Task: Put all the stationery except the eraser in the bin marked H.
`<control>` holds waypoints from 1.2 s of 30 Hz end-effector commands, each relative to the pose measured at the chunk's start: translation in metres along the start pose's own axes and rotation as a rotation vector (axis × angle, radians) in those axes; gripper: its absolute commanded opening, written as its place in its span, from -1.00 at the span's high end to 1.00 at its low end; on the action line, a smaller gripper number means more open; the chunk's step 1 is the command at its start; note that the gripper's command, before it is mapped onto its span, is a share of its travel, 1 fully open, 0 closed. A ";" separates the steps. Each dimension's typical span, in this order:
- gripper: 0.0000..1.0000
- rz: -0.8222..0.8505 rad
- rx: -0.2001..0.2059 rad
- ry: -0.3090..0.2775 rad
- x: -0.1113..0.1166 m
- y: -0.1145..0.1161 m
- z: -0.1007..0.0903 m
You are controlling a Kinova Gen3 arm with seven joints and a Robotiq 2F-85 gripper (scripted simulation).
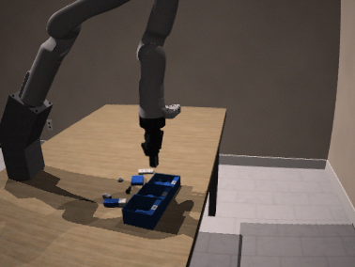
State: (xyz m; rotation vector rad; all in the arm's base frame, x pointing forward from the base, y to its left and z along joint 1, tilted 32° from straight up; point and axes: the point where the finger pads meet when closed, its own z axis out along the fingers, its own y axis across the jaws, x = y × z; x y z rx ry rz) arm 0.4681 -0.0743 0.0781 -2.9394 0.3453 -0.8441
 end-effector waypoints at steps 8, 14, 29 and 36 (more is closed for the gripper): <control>0.82 0.001 0.000 0.007 0.002 0.000 -0.059; 0.82 0.001 0.000 0.007 0.002 0.000 -0.108; 0.82 0.001 0.000 0.006 0.002 0.000 -0.125; 0.82 0.001 0.000 0.006 0.002 0.000 -0.125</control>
